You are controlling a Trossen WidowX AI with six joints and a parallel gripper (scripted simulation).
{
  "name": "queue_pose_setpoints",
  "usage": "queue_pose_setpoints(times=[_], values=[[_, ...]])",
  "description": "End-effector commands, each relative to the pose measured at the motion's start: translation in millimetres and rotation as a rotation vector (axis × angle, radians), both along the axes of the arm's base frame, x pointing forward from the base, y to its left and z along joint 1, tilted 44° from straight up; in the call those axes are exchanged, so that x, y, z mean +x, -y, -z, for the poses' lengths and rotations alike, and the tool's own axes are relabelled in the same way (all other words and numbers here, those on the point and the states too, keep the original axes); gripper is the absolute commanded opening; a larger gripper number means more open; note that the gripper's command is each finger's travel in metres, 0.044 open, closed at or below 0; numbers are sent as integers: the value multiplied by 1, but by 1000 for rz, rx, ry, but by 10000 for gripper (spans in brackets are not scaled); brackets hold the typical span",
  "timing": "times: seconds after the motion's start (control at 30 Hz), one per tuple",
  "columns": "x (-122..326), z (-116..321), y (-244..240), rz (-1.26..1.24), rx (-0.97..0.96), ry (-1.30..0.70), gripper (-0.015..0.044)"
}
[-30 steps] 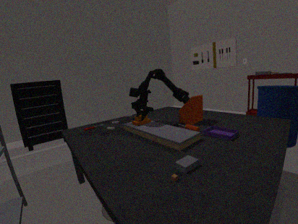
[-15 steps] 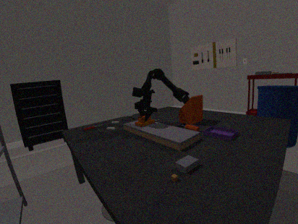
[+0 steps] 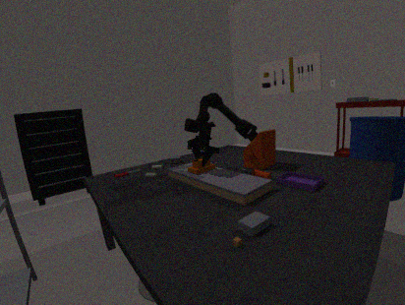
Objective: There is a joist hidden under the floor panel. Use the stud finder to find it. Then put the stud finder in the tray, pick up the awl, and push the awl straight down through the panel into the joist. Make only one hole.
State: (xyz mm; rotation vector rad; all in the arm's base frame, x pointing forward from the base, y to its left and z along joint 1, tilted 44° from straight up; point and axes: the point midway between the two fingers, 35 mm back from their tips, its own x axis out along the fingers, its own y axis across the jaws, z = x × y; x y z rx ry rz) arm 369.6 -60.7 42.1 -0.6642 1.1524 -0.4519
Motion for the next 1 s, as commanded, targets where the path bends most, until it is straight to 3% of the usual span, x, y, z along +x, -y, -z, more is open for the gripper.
queue_pose_setpoints(times=[0.0, 0.97], values=[[-2, 10, -10, -4, 0, -5, 0], [-3, 62, -66, -4, 4, -5, 0]])
